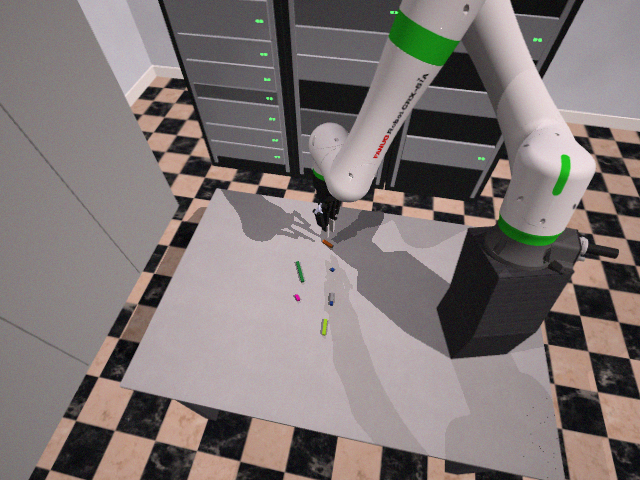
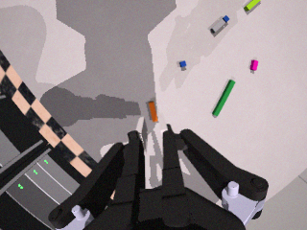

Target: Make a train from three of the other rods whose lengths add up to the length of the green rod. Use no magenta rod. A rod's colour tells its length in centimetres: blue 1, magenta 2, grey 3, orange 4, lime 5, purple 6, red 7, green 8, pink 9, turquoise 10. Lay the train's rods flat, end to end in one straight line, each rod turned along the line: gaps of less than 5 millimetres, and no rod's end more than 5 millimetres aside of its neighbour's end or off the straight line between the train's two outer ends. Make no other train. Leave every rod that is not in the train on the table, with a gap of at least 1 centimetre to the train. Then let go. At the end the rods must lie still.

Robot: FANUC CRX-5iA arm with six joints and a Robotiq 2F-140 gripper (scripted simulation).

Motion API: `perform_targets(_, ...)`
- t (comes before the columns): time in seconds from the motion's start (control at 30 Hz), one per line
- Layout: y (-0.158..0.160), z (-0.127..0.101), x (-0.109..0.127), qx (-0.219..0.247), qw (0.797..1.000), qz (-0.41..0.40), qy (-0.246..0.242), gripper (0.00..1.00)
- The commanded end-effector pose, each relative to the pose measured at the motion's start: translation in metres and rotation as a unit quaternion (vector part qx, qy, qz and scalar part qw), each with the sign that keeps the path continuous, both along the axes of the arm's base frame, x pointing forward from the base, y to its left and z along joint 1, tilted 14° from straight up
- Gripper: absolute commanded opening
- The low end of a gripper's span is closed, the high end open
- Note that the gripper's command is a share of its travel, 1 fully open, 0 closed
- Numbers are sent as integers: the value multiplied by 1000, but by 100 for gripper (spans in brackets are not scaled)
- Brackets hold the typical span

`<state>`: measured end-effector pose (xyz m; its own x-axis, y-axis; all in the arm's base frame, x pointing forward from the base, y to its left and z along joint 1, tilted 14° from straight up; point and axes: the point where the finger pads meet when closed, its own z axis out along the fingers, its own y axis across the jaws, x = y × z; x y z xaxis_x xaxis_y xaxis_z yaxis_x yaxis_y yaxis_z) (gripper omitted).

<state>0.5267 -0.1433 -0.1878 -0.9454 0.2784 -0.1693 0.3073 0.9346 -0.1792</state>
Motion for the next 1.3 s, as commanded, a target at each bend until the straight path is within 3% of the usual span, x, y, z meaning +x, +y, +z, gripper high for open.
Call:
perform_targets(0.0, 0, 0, 0, 0, 1000, 0, 0, 15)
perform_targets(0.7, 0, -2, 0, 0, 1000, 0, 0, 15)
perform_targets(1.27, -5, -22, 2, -1, 1000, 0, -1, 15)
